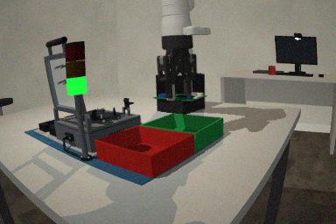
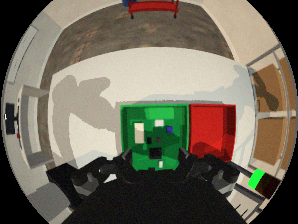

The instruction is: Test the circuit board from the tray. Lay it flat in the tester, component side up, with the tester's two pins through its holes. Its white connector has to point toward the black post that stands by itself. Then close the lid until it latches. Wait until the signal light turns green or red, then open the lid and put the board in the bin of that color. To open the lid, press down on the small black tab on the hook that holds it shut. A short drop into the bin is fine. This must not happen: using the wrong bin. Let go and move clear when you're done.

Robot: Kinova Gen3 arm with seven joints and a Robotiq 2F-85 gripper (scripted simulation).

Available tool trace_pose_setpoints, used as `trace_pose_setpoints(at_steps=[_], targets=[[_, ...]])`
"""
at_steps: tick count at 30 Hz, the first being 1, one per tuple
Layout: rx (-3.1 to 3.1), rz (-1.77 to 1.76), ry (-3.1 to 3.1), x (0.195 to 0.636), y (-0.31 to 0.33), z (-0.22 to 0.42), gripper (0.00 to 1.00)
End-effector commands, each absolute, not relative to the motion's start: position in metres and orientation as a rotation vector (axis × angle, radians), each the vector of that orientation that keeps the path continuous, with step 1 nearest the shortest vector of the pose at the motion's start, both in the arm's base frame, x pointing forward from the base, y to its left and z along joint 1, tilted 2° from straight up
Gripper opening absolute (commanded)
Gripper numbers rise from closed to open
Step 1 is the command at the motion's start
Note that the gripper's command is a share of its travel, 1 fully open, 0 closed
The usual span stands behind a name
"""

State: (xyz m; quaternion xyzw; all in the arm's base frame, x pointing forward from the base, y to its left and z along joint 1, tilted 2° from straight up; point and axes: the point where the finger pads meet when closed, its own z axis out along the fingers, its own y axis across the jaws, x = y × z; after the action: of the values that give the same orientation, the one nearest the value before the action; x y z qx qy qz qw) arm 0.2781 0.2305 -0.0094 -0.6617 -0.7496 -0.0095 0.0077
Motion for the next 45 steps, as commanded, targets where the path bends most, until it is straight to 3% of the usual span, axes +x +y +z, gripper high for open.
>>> trace_pose_setpoints(at_steps=[1, 45], targets=[[-2.071, -0.032, -2.335, 0.277, 0.234, -0.015, 0.77], [-2.091, -0.032, -2.319, 0.278, 0.239, -0.102, 0.77]])
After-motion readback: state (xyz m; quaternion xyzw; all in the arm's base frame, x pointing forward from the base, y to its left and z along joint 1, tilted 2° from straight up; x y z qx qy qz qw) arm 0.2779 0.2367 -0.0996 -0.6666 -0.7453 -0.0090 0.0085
